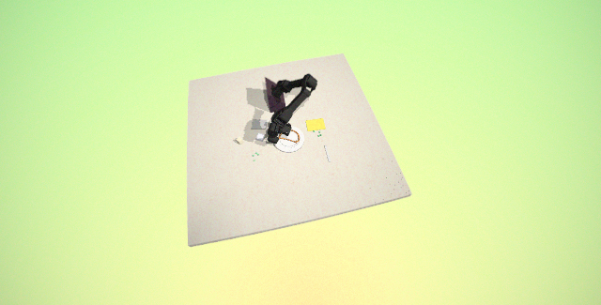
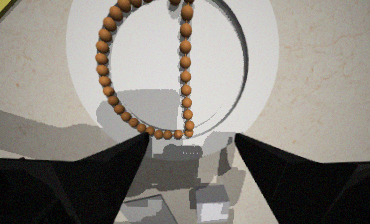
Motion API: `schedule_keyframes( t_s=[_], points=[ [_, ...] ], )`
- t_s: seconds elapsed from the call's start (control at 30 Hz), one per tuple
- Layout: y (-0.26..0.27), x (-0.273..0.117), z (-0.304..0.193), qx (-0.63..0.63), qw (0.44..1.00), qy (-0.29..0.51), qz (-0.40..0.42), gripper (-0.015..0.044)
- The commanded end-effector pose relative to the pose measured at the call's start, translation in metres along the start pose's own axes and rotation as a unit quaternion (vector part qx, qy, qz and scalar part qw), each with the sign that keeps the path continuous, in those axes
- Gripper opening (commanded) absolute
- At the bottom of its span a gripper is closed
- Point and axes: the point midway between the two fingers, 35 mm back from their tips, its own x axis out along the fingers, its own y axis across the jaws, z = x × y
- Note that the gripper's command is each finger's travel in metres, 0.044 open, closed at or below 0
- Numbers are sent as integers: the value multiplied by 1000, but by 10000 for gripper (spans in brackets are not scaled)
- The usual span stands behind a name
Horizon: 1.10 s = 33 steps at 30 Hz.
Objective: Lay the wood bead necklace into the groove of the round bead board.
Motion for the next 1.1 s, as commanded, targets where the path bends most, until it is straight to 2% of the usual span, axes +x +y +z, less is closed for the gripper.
schedule_keyframes(
  t_s=[0.0,0.2,0.37,1.07],
  points=[
    [0,-1,0,-4,1000,1,0,414],
    [2,-31,10,-39,999,2,-1,256],
    [2,-28,11,-40,999,2,0,125],
    [2,-2,11,-40,999,1,-1,120]
  ],
)
